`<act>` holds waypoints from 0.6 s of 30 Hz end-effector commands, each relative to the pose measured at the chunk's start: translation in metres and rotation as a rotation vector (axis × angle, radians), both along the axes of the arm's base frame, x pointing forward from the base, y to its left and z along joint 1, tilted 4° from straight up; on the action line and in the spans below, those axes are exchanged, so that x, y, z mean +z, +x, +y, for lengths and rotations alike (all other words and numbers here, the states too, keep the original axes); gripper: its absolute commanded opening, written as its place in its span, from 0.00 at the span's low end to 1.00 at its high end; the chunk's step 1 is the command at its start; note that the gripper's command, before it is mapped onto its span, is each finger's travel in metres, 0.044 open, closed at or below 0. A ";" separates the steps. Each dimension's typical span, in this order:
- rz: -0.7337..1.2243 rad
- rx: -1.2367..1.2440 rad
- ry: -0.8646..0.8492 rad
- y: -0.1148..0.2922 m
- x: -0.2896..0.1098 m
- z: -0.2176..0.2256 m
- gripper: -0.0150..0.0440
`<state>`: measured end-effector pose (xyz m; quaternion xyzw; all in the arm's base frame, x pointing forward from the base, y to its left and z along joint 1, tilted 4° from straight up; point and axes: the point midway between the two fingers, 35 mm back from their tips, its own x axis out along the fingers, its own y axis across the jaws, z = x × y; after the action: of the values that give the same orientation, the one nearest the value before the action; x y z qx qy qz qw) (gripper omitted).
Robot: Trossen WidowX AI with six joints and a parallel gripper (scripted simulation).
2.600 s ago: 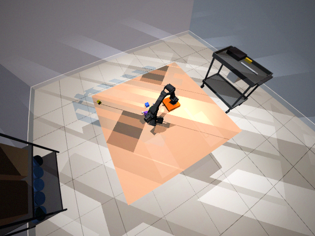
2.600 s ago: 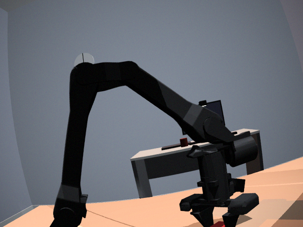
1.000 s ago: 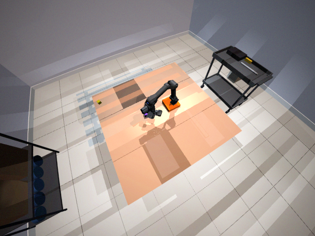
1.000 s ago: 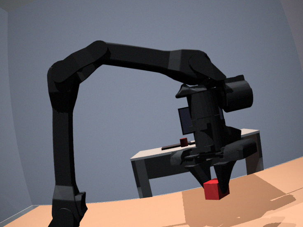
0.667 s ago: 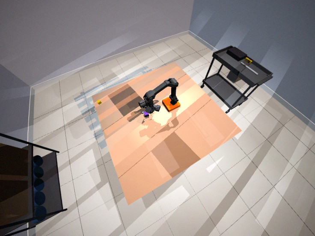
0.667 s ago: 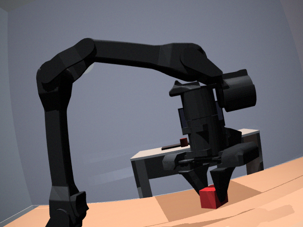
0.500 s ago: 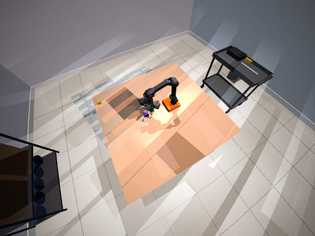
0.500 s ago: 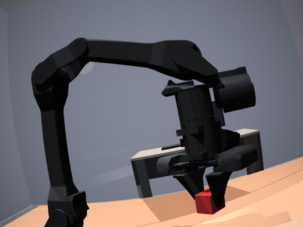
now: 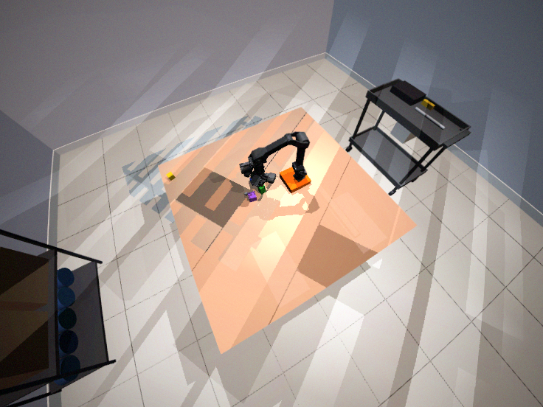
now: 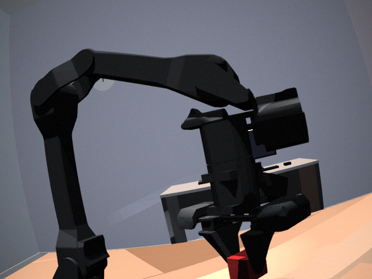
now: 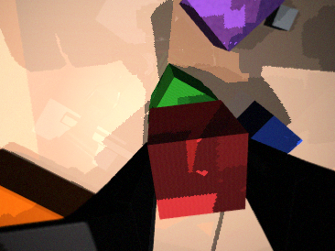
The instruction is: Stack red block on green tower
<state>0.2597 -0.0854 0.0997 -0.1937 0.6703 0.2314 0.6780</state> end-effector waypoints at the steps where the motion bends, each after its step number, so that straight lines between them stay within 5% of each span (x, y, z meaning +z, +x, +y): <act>1: 0.002 0.003 -0.004 -0.001 -0.007 -0.001 0.25; 18: 0.003 0.003 -0.004 -0.001 -0.033 0.000 0.25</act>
<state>0.2591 -0.0843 0.0681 -0.1947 0.6701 0.2327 0.6775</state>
